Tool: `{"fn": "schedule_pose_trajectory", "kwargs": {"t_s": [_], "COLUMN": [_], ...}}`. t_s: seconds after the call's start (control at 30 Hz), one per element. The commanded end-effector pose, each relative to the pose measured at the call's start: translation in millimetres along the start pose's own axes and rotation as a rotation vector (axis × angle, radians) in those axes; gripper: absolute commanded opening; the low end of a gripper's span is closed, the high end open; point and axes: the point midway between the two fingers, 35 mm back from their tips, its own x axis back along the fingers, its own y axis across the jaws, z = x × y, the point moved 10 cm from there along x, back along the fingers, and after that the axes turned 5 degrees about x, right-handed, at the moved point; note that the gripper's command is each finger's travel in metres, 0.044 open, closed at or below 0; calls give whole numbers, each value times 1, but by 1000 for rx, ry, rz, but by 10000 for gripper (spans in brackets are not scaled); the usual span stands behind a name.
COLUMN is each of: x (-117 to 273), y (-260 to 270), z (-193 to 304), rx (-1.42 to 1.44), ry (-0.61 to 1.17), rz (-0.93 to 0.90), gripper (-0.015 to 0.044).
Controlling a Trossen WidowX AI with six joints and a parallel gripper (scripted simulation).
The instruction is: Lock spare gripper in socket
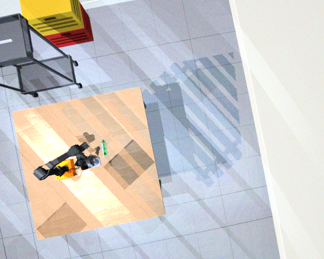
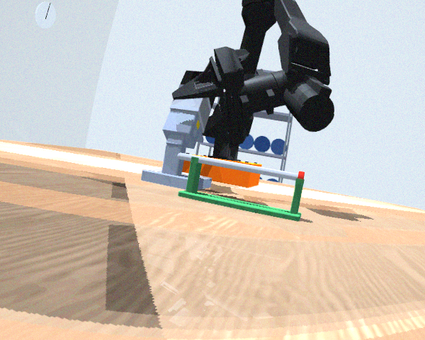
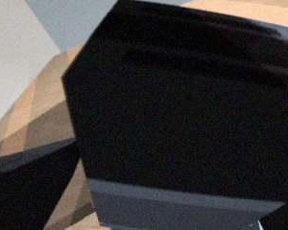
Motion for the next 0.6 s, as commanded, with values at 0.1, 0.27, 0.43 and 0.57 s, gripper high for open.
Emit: {"fn": "schedule_pose_trajectory", "kwargs": {"t_s": [0.1,0.27,0.43,0.57], "x": [8,13,18,22], "y": [-2,-3,-4,-5], "z": [-14,-24,-34,-42], "rx": [2,6,11,16], "ry": [-1,-5,-8,-11], "rz": [0,-2,-3,-4], "gripper": [440,440,440,440]}}
